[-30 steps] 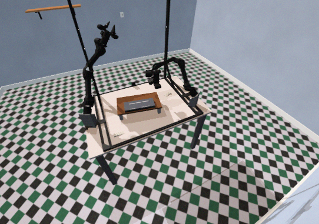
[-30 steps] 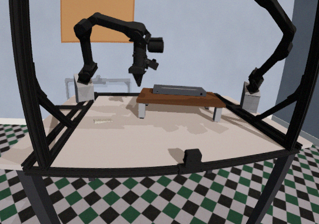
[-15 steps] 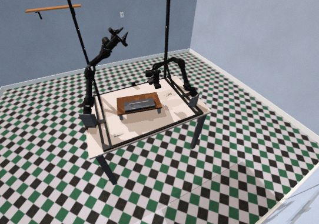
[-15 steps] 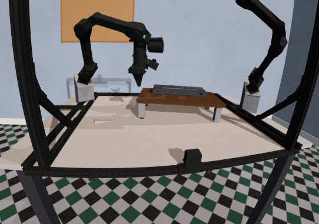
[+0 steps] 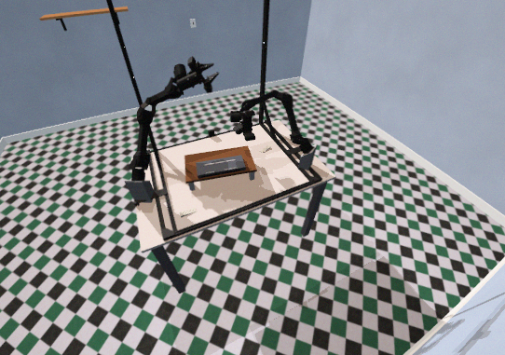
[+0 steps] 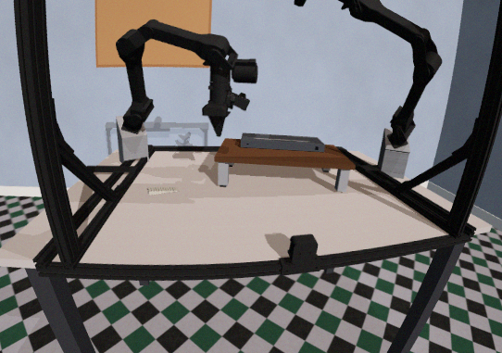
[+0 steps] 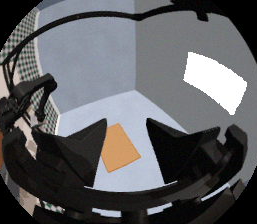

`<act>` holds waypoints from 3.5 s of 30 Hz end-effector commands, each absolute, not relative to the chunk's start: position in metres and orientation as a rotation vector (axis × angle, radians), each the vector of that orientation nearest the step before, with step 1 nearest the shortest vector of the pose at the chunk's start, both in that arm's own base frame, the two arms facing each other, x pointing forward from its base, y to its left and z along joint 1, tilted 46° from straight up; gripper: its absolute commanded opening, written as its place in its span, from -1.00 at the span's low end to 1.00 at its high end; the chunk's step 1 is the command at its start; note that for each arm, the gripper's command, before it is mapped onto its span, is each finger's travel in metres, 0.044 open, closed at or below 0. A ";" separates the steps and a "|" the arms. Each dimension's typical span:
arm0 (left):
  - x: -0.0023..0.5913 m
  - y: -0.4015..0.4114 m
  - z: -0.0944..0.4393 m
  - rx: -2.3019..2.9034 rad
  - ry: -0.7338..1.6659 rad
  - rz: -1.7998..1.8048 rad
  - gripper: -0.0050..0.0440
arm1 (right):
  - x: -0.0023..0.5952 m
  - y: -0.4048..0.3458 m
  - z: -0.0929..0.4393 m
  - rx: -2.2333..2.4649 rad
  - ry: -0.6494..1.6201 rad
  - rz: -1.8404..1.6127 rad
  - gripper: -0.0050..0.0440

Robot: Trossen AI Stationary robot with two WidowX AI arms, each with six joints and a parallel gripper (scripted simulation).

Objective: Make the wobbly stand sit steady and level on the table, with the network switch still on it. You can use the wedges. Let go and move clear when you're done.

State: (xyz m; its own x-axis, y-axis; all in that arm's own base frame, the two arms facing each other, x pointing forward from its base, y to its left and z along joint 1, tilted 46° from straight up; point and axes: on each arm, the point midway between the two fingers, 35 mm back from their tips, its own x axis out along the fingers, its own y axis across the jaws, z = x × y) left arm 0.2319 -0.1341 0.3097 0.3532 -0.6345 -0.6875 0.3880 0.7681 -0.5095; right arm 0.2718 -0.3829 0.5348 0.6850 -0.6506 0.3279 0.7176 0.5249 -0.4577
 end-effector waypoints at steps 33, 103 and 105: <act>0.232 -0.134 0.310 -0.278 1.011 -0.672 -0.80 | 0.322 -0.418 0.149 -0.222 0.686 -0.353 0.19; 0.232 -0.134 0.310 -0.278 1.012 -0.672 -0.80 | 0.204 -0.157 -0.117 0.558 1.128 0.506 0.19; 0.232 -0.134 0.310 -0.278 1.012 -0.672 -0.80 | 0.204 -0.157 -0.117 0.558 1.128 0.506 0.19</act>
